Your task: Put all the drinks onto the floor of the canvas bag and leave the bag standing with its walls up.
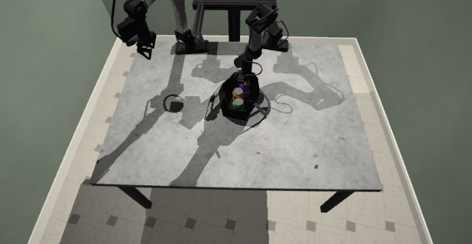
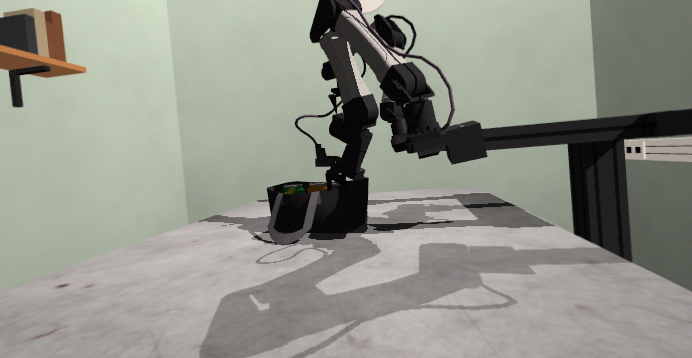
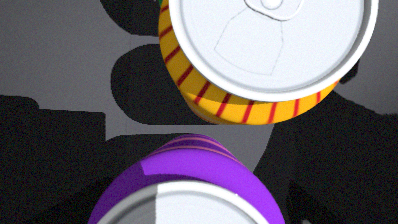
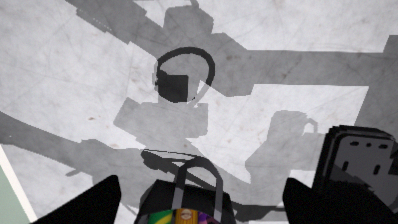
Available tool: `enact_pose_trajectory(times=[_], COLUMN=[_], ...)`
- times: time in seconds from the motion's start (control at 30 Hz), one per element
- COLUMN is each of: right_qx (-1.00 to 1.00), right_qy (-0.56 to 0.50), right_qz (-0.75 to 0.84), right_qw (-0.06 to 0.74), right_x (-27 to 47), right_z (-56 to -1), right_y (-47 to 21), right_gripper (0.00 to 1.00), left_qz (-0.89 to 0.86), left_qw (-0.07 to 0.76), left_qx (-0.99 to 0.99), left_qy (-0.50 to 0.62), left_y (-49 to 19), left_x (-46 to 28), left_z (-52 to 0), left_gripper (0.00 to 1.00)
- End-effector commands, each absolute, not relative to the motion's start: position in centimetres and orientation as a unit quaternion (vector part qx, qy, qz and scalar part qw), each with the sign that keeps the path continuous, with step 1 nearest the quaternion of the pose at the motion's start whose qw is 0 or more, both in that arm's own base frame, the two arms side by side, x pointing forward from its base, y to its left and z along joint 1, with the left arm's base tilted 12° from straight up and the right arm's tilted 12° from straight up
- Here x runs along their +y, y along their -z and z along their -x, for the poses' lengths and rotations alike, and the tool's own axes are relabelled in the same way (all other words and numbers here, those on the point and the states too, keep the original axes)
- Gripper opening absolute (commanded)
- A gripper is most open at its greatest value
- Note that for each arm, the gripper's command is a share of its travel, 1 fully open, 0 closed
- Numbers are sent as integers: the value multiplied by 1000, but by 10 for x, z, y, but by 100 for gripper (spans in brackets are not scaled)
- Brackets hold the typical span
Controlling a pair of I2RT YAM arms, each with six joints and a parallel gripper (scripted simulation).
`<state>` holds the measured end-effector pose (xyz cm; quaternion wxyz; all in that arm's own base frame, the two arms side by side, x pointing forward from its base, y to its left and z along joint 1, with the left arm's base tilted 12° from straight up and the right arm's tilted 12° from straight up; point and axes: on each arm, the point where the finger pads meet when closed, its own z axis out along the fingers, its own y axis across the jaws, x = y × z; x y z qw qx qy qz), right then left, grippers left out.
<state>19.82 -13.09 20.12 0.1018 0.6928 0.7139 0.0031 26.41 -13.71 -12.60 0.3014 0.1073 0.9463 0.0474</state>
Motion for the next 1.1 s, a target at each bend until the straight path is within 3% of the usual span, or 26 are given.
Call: enact_pose_trajectory(times=[0.0,1.07], right_qx=[710,710], right_qy=[0,0], right_qz=[-695,-695], right_qw=[112,112], right_x=[-131,-131], right_z=[-196,-196], right_y=[-206,-206], right_gripper=[86,86], left_qz=[-110,-105], left_qw=[303,307], left_qx=[945,945], left_qy=[-49,-45], left_y=[126,54], left_x=[-137,-152], left_z=[-263,-257], left_gripper=[86,86])
